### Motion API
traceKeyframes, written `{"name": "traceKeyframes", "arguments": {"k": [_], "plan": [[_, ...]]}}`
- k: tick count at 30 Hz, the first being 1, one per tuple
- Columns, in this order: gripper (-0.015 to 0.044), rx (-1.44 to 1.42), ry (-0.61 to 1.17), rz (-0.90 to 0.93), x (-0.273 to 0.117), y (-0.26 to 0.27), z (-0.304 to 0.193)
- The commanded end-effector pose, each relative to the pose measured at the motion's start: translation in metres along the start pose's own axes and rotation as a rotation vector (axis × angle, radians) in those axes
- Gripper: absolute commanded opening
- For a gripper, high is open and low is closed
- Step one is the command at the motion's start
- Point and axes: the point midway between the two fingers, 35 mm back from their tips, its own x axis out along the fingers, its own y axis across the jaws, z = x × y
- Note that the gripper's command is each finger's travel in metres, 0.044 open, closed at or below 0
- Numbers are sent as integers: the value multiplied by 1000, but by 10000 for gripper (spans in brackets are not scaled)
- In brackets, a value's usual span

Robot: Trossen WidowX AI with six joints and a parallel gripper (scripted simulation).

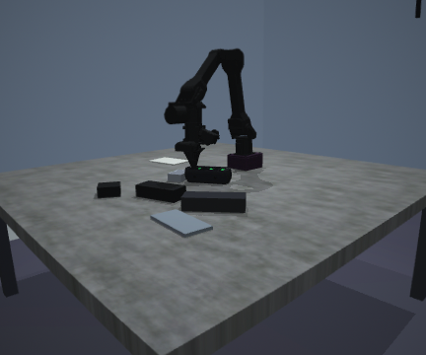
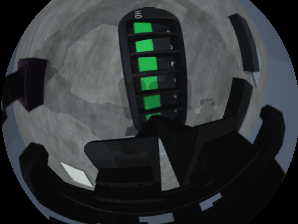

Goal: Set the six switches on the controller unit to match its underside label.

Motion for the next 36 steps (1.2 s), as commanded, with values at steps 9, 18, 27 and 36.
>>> {"name": "traceKeyframes", "arguments": {"k": [9,18,27,36], "plan": [[0,-5,-2,9,7,2,0],[0,-5,-2,9,-45,1,0],[0,-5,-6,8,-49,-9,49],[0,-5,-6,8,-49,-9,51]]}}
